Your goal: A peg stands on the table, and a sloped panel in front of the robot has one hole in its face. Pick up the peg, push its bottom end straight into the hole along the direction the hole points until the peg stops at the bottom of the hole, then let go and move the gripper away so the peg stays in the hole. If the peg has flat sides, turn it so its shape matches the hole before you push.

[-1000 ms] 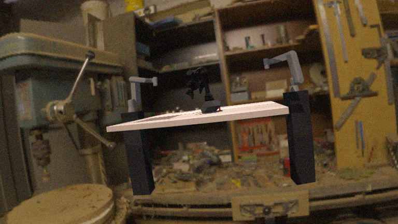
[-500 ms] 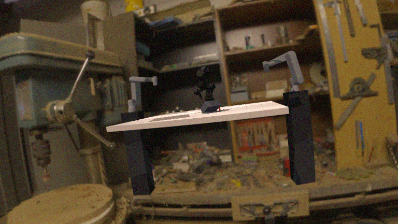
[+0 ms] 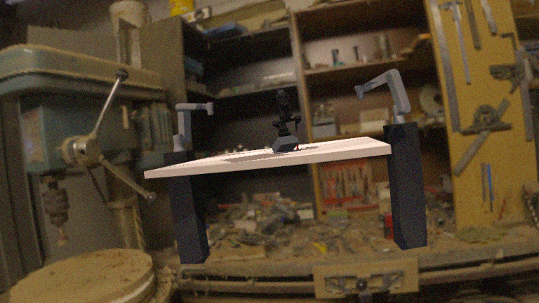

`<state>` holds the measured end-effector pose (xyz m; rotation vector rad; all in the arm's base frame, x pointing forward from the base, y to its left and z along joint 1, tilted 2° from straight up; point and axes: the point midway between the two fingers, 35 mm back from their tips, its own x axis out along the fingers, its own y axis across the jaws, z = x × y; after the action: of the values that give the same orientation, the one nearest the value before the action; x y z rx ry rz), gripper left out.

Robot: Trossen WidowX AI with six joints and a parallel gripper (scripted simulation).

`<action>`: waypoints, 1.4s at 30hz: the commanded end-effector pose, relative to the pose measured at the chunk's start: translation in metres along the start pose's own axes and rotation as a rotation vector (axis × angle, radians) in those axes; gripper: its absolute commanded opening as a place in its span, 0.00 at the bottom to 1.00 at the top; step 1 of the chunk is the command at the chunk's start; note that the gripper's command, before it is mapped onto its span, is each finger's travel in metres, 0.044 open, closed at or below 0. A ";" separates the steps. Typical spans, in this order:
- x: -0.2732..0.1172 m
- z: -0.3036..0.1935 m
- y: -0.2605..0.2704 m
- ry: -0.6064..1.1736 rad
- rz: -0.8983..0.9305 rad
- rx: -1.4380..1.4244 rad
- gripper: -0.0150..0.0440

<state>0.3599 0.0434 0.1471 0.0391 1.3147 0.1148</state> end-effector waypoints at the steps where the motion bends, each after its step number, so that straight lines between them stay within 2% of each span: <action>1: 0.001 -0.018 0.012 0.058 -0.013 -0.097 1.00; 15: -0.001 -0.064 0.046 0.213 -0.037 -0.394 1.00; 42: 0.030 -0.069 0.045 0.215 -0.037 -0.397 1.00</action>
<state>0.2999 0.0899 0.1120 -0.3370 1.4780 0.3542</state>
